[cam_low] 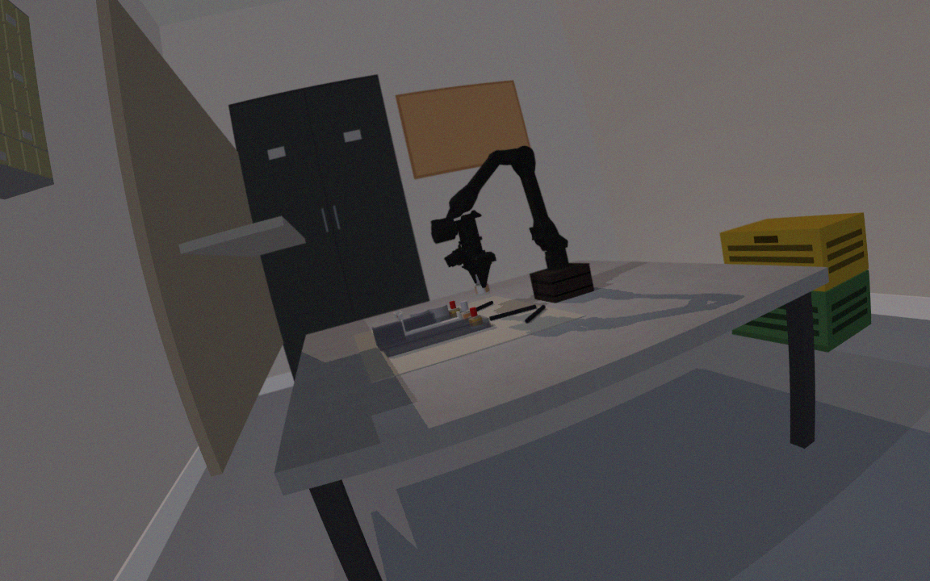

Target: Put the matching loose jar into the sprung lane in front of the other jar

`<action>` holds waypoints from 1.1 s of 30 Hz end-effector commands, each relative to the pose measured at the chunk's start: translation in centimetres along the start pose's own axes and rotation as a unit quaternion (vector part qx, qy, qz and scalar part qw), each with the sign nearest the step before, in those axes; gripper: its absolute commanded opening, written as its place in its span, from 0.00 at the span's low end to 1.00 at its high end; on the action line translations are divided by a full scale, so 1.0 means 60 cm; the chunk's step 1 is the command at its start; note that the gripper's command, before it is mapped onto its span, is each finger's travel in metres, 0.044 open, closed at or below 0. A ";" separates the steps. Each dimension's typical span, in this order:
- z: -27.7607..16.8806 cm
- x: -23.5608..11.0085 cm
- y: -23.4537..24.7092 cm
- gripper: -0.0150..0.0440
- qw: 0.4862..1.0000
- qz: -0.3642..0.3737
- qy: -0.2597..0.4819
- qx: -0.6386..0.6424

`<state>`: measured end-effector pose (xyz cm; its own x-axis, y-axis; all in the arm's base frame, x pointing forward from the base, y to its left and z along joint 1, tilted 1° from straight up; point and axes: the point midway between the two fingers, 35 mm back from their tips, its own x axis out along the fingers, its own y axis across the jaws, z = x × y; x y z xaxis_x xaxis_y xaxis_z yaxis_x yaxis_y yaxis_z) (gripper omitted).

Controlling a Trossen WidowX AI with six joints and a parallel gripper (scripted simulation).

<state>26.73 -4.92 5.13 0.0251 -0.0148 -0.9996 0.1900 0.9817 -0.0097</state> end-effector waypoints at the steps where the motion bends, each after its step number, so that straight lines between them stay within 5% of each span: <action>1: 0.027 0.023 0.018 0.25 1.000 0.002 -0.005 0.002; 33: 0.042 0.070 0.023 0.25 1.000 0.001 -0.007 0.004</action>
<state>29.29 -4.09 0.94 0.0343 -0.0151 -0.9993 0.1936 0.9810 -0.0082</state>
